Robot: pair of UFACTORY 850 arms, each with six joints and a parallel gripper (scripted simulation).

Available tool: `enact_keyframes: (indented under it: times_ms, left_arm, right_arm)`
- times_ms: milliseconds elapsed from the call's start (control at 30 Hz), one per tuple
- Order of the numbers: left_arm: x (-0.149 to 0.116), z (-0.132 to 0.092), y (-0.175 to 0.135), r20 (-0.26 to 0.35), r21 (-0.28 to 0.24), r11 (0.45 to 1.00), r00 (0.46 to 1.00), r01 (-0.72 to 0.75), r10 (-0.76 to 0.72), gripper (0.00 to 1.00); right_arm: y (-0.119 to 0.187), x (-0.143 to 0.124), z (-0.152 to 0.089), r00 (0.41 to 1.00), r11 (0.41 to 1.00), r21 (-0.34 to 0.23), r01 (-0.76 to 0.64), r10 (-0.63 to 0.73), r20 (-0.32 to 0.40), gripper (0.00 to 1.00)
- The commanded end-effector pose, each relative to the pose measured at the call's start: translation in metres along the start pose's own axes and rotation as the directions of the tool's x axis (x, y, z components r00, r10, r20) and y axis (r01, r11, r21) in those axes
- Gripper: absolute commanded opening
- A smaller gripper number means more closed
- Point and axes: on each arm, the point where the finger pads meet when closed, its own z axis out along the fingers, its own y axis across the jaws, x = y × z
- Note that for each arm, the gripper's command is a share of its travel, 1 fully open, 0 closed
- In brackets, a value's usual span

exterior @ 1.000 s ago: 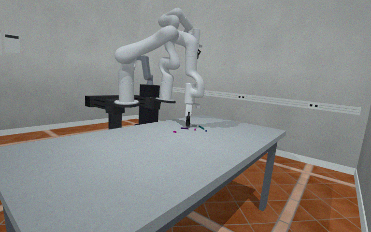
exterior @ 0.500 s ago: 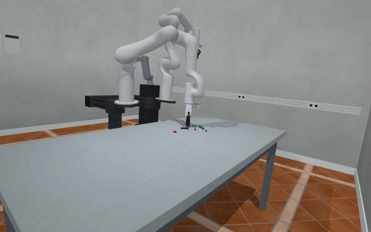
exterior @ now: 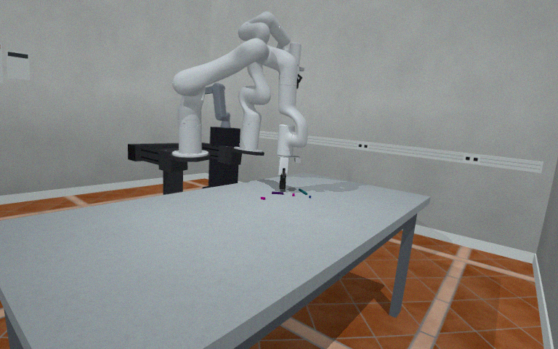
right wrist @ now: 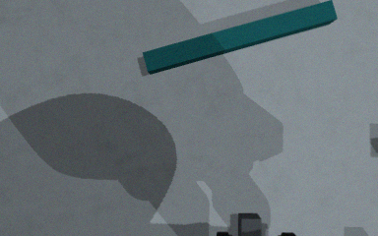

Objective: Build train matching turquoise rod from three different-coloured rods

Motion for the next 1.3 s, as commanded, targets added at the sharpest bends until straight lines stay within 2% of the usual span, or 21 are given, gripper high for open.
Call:
enact_keyframes:
  times_ms: [0,1267]
  left_arm:
    - [0.0,-0.001,0.0,-0.002,0.0,1.0,1.0,0.0,0.0,1.0]
    - [0.0,-0.001,0.0,-0.002,0.0,1.0,1.0,0.0,0.0,1.0]
  right_arm:
    - [0.0,0.001,-0.001,1.0,1.0,0.0,0.0,0.0,-0.002,0.26]
    - [0.0,0.001,0.011,1.0,1.0,0.0,0.0,0.0,-0.002,0.26]
